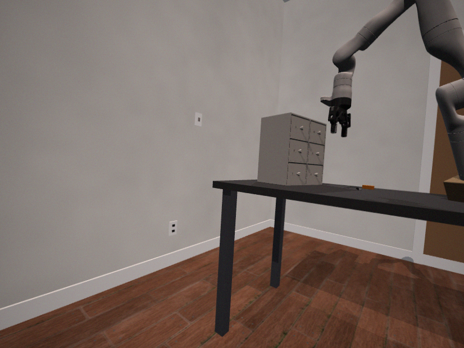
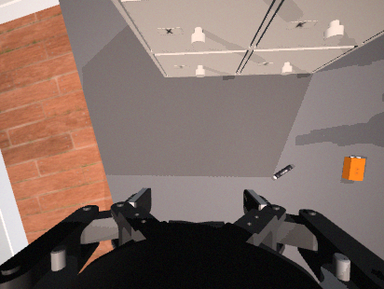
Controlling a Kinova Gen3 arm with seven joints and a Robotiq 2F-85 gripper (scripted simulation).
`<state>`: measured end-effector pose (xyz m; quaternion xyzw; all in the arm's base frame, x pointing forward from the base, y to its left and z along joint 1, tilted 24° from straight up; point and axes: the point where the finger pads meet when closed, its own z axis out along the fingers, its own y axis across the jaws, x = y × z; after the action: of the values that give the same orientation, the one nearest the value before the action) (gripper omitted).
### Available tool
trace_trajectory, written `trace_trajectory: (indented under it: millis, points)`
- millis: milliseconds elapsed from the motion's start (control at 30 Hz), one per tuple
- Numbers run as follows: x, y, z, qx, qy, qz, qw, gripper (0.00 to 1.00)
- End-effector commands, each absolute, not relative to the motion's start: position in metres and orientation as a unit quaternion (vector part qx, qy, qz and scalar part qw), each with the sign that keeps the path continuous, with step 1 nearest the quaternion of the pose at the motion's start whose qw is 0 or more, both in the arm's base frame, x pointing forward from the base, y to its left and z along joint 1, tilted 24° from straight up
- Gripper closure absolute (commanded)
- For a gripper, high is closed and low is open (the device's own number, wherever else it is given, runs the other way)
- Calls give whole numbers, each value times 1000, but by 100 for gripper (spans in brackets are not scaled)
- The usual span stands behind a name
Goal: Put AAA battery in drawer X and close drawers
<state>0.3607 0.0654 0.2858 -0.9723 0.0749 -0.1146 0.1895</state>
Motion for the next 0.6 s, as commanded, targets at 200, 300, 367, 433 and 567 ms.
trace_trajectory:
  millis: [200,300,367,433,567]
  points:
    - [357,92,297,-975,75,-124,170,0]
    - [356,93,297,-975,75,-124,170,0]
    - [356,93,297,-975,75,-124,170,0]
    - [357,93,297,-975,76,-124,170,0]
    - [357,92,297,-975,77,-126,168,0]
